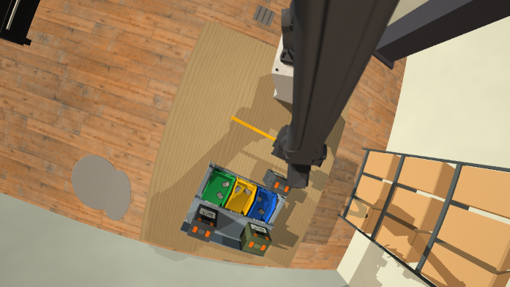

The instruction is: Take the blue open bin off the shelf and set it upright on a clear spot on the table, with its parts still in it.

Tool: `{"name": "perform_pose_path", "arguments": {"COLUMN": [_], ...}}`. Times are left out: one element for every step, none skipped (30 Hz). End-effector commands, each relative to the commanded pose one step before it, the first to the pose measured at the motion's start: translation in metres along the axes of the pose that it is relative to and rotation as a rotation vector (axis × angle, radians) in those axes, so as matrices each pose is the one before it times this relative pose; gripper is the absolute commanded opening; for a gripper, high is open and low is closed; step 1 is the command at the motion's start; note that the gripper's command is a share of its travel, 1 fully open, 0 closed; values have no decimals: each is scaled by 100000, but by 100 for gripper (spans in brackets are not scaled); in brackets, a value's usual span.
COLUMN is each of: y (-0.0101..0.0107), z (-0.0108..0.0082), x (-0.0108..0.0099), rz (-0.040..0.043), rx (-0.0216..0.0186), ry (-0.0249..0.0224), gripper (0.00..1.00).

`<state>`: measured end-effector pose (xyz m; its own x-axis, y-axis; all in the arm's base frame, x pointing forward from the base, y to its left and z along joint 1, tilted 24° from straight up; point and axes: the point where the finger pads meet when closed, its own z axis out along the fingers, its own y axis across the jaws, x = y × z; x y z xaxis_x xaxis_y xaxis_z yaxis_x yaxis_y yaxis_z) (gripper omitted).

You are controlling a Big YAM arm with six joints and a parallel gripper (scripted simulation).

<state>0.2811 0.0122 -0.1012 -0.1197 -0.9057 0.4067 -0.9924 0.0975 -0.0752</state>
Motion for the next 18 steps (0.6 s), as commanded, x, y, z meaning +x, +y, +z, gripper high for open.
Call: {"name": "perform_pose_path", "arguments": {"y": [-389,0,0,-3,0,0,-8,-14,-24,1,20,-1,-12,1,176,214,248,79], "z": [-894,0,0,1,0,0,4,8,12,18,23,25,31,74,232,272,314,150], "x": [-639,0,0,-1,0,0,-4,-8,-12,-1,9,0,-5,-15,-6,-4,-6,-1], "rz": [504,0,1,7,0,0,18,35,56,14,-23,2,23,-198,-549,-657,-759,-525], "rx": [3386,0,2,14,0,0,38,72,117,31,-46,6,50,13,-604,-734,-850,-265], "ry": [-1650,0,-1,-7,0,0,-18,-33,-54,-12,26,2,-18,1,292,351,402,131], "gripper": [0,0,0,0,0,0,0,0,0,0,0,0,0,0,0,0,0,0]}}
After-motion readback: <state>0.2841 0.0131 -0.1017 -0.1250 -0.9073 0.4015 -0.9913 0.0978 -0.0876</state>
